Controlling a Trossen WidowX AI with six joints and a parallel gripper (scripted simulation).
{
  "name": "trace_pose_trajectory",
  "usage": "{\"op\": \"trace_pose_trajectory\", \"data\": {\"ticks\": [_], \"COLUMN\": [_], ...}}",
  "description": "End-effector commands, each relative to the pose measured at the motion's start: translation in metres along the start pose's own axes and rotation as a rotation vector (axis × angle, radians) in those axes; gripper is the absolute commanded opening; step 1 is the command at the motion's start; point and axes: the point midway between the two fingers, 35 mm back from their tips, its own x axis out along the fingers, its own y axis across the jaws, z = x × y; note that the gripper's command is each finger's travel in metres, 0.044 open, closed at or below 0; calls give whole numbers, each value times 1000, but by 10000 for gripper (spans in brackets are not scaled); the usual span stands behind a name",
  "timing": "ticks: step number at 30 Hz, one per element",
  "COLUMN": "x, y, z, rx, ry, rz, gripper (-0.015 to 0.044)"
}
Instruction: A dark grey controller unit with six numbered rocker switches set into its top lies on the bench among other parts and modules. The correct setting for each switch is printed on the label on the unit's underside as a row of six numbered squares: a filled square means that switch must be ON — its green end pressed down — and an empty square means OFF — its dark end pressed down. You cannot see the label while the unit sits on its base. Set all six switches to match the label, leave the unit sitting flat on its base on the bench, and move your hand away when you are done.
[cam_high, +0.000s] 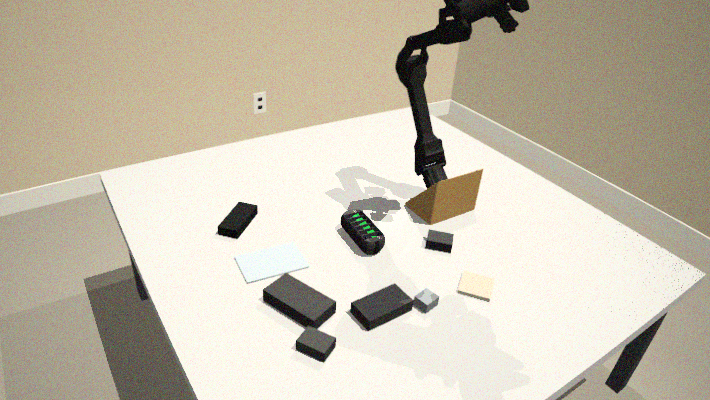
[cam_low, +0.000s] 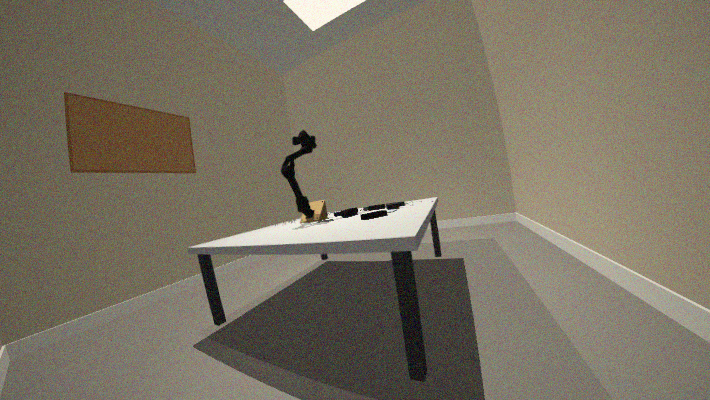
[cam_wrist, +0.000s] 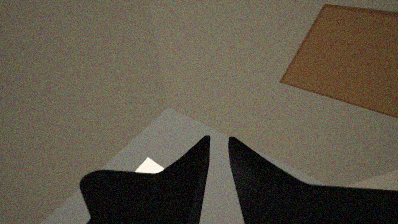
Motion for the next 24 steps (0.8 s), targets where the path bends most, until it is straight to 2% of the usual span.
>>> {"op": "trace_pose_trajectory", "data": {"ticks": [1, 7, 14, 24], "x": [-28, -88, -177, -320], "y": [60, 144, 225, 284], "z": [-5, 0, 29, 106], "rx": [227, 586, 999, 1518], "ry": [74, 220, 435, 801], "rz": [181, 470, 803, 1285], "gripper": [0, 0, 0, 0]}}
